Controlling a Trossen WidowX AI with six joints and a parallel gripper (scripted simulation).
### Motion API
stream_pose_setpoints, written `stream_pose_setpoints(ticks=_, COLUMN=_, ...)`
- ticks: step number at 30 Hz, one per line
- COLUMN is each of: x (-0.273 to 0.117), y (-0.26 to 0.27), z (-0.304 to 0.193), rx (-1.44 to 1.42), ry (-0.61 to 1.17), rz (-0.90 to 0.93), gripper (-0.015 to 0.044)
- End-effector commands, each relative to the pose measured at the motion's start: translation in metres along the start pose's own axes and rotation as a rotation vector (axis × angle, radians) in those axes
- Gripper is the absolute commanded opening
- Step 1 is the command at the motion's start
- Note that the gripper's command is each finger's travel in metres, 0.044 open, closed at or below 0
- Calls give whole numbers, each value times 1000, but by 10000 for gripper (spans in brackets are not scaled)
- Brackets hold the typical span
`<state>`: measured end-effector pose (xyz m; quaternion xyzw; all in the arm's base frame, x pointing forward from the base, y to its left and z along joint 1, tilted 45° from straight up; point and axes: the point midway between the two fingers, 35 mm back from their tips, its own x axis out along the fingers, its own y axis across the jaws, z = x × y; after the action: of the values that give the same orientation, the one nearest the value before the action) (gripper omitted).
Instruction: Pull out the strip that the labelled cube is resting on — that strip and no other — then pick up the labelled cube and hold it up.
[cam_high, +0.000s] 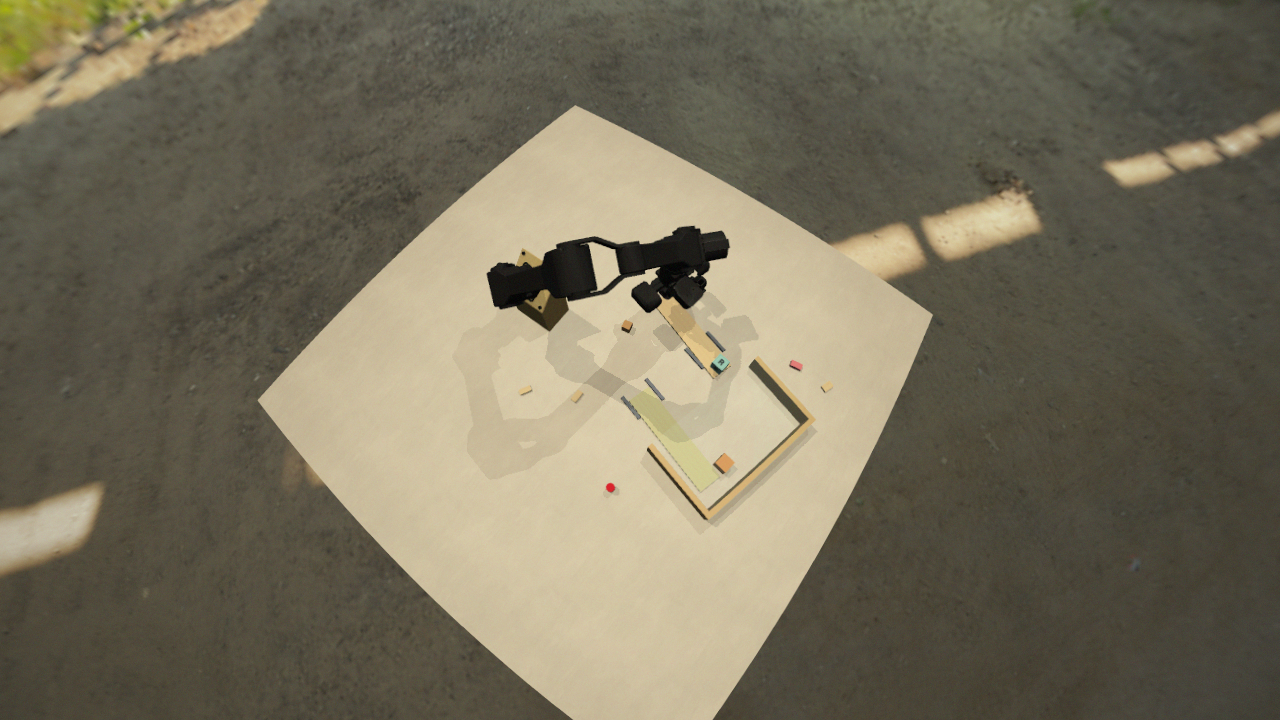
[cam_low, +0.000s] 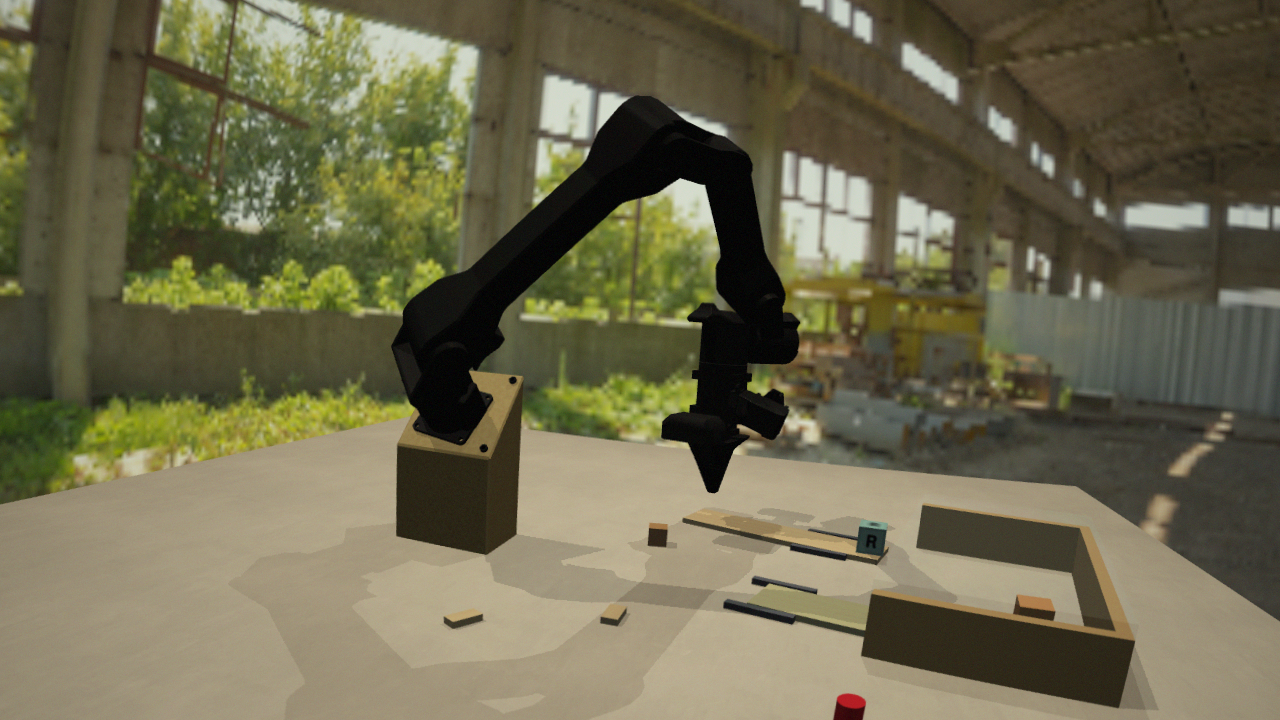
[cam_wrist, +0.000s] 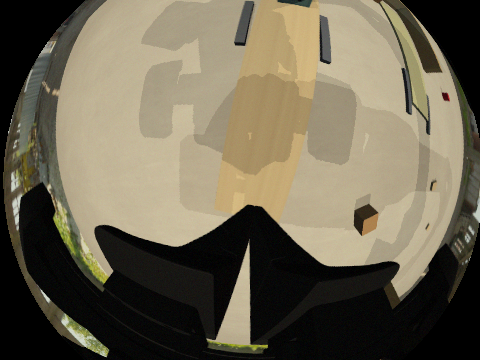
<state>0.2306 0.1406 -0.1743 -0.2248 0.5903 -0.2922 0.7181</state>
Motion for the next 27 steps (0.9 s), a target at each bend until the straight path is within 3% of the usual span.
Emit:
stream_pose_setpoints(ticks=1, x=-9, y=2, z=2, rx=11, ry=5, rz=4, gripper=0)
stream_pose_setpoints(ticks=6, x=-11, y=1, z=28, rx=-113, ry=3, rz=4, gripper=131)
stream_pose_setpoints(ticks=18, x=-15, y=-4, z=74, rx=-114, ry=2, rz=2, gripper=440)
stream_pose_setpoints(ticks=27, x=-19, y=-7, z=111, rx=-114, ry=1, rz=2, gripper=440)
